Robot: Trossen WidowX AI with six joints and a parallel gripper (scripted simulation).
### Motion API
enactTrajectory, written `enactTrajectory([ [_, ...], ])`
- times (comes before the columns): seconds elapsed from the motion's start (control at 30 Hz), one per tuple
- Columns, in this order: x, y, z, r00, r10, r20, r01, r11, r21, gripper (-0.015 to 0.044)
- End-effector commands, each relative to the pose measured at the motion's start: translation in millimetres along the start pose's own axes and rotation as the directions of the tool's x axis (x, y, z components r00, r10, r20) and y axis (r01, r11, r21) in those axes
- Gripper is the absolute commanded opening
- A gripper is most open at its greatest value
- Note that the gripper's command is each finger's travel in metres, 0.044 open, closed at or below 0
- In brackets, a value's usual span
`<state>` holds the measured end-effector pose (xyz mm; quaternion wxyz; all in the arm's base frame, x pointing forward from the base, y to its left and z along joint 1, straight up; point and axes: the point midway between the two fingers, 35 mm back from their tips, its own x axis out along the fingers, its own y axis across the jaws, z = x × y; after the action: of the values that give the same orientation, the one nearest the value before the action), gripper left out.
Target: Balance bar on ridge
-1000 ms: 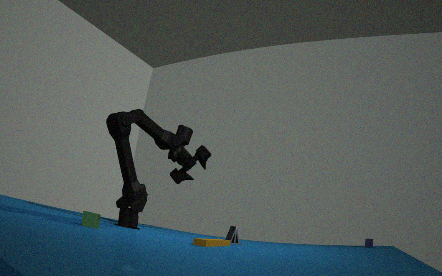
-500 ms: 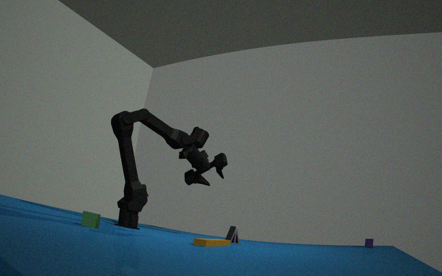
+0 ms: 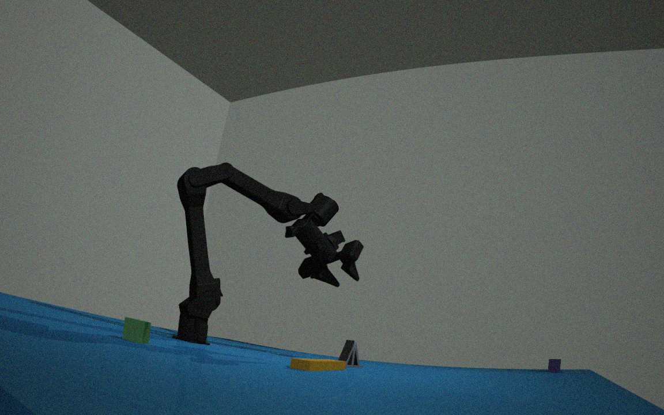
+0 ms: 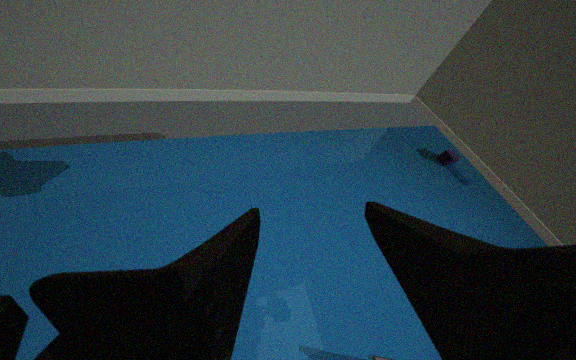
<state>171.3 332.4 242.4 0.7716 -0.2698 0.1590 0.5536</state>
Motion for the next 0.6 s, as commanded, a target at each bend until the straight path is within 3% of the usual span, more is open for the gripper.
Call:
enactTrajectory([
  [0.0, 3.7, -23.1, -13.6, 0.997, -0.042, -0.065, 0.049, 0.992, 0.12, 0.0315],
  [0.57, 1.9, -105.0, -74.0, 0.94, -0.141, -0.311, 0.296, 0.791, 0.535, 0.0315],
])
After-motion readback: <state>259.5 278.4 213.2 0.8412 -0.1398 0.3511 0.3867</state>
